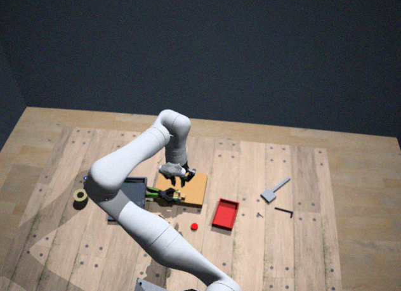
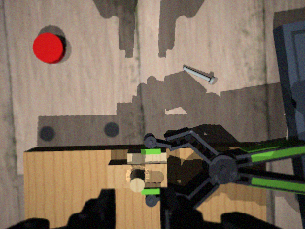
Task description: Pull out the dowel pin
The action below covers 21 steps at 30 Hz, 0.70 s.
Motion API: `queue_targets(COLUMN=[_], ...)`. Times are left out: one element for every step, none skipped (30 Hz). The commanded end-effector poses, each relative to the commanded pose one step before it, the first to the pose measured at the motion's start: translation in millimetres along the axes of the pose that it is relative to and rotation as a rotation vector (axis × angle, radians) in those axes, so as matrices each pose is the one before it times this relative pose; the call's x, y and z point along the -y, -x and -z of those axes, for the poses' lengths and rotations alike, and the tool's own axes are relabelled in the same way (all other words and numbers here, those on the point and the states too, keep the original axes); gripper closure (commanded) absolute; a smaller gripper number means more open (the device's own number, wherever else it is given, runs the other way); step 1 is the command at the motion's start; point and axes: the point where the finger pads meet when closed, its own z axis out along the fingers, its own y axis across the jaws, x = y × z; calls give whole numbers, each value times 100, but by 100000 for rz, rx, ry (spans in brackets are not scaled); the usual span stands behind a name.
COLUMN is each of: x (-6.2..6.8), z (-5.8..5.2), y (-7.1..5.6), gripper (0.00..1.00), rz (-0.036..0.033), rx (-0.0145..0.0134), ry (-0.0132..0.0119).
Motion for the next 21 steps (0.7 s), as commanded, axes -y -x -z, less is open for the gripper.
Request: queue_targets(x=[-12,3,3,4,4,4,4,4,4,4,4,4,4,4,0,0,3,4,4,3,3], z=[-93,-105,-109,-112,-114,-117,-119,-120,-120,-121,-120,-119,-118,-116,0,0,-113,-110,-107,-103,-99], y=[38,-1,-1,-1,-2,-1,-1,-1,-2,-1,-1,-1,-2,-1,0,0,-1,-1,-1,-1,-1], gripper=[66,66,66,66,66,66,66,66,66,66,66,66,66,66,66,66,66,66,66,66,66], rz=[18,1,0,0,0,0,0,0,-1,0,0,0,0,0,0,0,0,0,0,0,0], rx=[180,0,0,0,0,0,0,0,0,0,0,0,0,0,0,0,0,0,0,0,0], ry=[72,0,0,0,0,0,0,0,0,0,0,0,0,0,0,0,0,0,0,0,0])
